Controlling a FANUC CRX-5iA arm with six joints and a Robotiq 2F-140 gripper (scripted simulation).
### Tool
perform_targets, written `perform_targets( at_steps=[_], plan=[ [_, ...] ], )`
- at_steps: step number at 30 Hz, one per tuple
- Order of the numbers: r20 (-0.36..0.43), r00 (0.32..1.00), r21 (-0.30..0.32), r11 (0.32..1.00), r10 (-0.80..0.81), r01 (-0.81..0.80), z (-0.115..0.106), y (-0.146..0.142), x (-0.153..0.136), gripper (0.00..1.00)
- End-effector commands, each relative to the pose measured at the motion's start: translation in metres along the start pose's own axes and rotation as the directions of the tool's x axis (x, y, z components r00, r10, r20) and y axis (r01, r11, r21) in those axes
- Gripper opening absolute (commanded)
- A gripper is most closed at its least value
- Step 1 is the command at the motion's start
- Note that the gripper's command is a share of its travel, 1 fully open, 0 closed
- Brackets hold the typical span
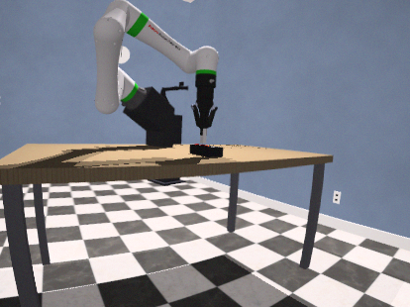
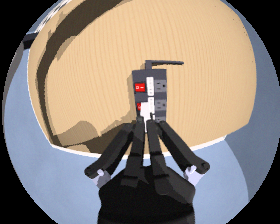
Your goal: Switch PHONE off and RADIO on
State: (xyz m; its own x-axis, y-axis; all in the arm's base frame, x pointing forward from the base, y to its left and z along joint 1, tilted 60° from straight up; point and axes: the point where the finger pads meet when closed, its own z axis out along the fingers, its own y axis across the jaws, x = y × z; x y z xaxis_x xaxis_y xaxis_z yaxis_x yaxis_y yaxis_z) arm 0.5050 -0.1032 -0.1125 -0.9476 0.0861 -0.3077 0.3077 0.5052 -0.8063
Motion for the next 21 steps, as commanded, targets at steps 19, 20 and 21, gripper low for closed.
perform_targets(
  at_steps=[19, 20, 21],
  plan=[
    [0.000, 1.000, 0.000, 1.000, 0.000, 0.000, 0.0050, 0.0002, 0.0000, 0.00],
    [0.000, 1.000, 0.000, 1.000, 0.000, 0.000, 0.0055, 0.0002, 0.0000, 0.00],
    [0.000, 1.000, 0.000, 1.000, 0.000, 0.000, 0.0059, 0.0002, -0.0001, 0.00]
  ],
)
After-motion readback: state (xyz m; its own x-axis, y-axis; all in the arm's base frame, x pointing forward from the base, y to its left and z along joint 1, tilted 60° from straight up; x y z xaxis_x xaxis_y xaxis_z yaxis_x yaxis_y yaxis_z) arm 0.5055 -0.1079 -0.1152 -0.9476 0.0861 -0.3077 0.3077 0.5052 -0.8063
